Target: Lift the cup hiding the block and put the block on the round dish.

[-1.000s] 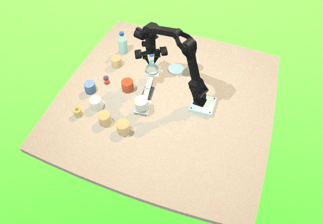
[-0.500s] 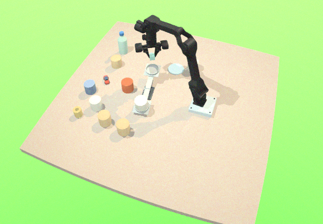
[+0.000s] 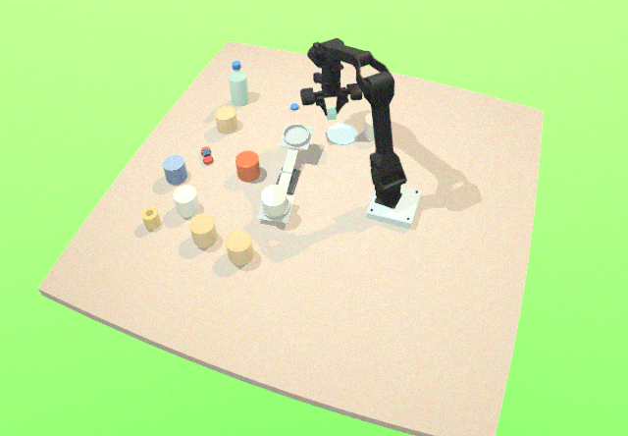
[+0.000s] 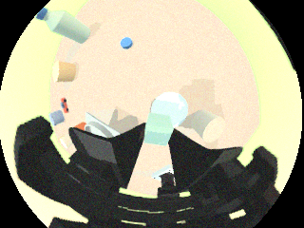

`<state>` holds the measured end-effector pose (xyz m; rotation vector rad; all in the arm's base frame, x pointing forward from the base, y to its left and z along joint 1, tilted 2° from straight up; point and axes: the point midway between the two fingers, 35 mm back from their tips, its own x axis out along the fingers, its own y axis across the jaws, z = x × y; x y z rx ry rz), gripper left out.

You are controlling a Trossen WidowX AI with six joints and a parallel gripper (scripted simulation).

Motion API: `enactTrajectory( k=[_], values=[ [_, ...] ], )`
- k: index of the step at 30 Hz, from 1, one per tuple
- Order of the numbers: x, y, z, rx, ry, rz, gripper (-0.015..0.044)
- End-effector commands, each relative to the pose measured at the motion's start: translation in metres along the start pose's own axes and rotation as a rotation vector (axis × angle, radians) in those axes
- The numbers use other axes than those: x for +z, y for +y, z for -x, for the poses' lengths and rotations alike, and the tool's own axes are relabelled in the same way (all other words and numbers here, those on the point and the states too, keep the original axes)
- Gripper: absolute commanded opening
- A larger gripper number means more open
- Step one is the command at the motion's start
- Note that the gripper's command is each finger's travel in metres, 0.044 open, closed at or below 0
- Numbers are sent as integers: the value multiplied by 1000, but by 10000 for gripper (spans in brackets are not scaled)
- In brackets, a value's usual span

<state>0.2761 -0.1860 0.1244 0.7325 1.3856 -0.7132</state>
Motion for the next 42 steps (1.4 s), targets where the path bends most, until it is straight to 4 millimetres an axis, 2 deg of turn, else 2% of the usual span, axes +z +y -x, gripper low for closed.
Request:
enactTrajectory(
  k=[1,3,9,17,24,37,38,42],
  values=[
    [1,-32,-17,3,-5,4,0],
    [1,-38,-20,3,-5,4,0],
    [2,-38,-25,3,-5,4,0],
    [2,-38,-61,3,-5,4,0],
    [2,-38,-64,3,-5,4,0],
    [2,-38,-82,3,-5,4,0],
    [3,-38,-77,1,-11,3,26],
    [3,-38,-77,1,-11,3,131]
  ],
)
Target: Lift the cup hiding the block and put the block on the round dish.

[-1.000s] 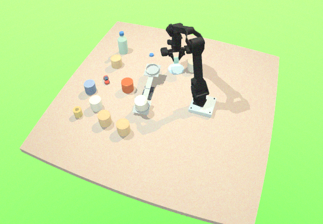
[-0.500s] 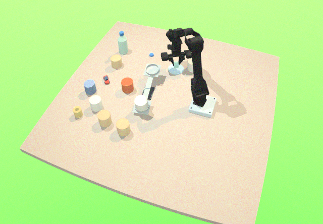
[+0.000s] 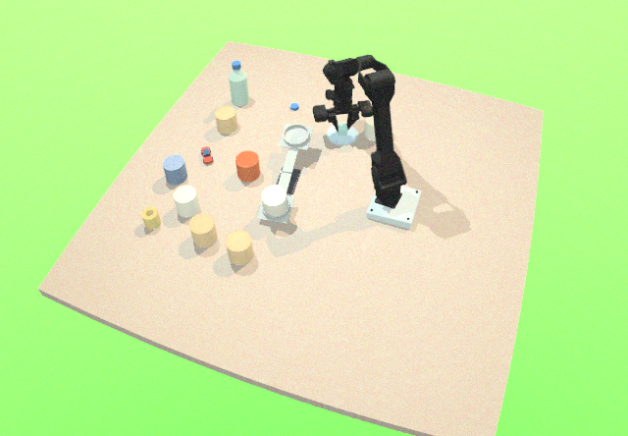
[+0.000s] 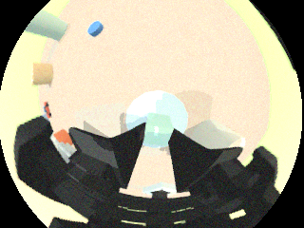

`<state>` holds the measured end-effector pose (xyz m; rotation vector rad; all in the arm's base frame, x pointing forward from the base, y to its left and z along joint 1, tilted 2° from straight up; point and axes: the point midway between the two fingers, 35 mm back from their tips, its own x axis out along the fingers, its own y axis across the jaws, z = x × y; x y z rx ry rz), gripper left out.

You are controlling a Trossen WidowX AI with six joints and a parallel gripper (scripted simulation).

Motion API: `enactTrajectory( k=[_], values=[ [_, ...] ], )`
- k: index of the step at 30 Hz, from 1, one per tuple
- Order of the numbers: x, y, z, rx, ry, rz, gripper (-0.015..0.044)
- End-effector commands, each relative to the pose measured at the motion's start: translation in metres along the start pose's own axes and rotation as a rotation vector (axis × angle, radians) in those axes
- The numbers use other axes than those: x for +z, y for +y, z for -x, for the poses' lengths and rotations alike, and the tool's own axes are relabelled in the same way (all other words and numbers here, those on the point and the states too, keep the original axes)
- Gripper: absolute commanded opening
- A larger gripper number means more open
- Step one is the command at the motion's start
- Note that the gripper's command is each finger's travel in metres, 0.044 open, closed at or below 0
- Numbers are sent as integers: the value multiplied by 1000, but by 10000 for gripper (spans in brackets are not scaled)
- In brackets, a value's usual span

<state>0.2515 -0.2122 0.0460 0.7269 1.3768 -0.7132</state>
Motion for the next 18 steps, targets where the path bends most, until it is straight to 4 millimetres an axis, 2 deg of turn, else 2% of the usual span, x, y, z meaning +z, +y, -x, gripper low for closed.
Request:
enactTrajectory(
  k=[1,12,18],
  values=[
    [0,0,1,0,-1,0,157],
    [2,2,4,1,-20,-9,440],
    [3,3,37,1,-18,-8,440]
  ],
)
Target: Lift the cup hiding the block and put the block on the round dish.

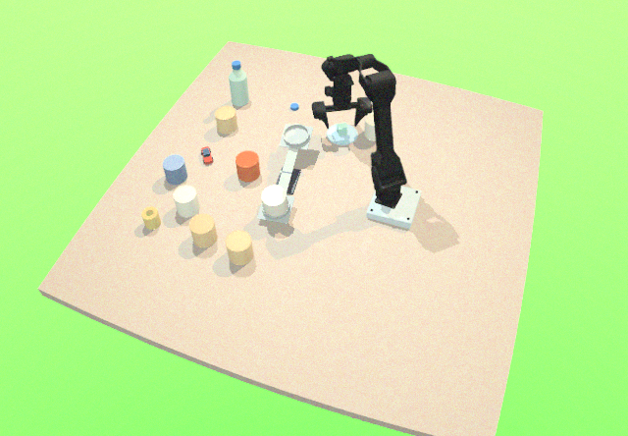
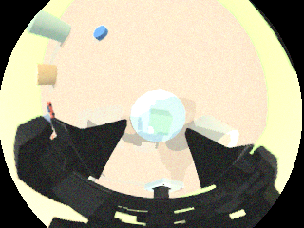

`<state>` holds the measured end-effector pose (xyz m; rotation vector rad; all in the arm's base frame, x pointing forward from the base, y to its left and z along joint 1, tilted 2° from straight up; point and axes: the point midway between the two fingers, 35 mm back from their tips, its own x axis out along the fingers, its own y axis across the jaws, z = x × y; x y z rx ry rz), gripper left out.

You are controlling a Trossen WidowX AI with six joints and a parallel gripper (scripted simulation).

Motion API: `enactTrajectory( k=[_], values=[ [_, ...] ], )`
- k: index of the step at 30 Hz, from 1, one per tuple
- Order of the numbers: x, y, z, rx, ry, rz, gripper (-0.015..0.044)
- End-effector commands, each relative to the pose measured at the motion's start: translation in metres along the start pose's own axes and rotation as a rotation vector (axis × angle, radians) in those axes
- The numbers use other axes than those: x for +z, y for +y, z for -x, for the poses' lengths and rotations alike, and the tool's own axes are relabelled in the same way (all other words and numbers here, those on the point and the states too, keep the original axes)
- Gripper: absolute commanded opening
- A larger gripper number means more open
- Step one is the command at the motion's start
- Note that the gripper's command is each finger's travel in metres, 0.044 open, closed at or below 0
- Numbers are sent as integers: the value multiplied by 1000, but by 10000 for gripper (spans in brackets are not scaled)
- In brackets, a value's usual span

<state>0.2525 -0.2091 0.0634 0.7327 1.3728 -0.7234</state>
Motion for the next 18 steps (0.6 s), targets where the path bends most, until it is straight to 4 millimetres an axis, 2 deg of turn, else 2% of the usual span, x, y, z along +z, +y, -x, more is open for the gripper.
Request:
enactTrajectory(
  k=[1,3,8,12,18],
  values=[
    [3,-1,26,4,-9,5,440],
    [1,-3,38,4,5,11,440],
    [0,-3,42,4,7,12,440],
    [-2,-4,82,0,4,6,440],
    [-2,-4,85,0,4,5,440]
  ],
)
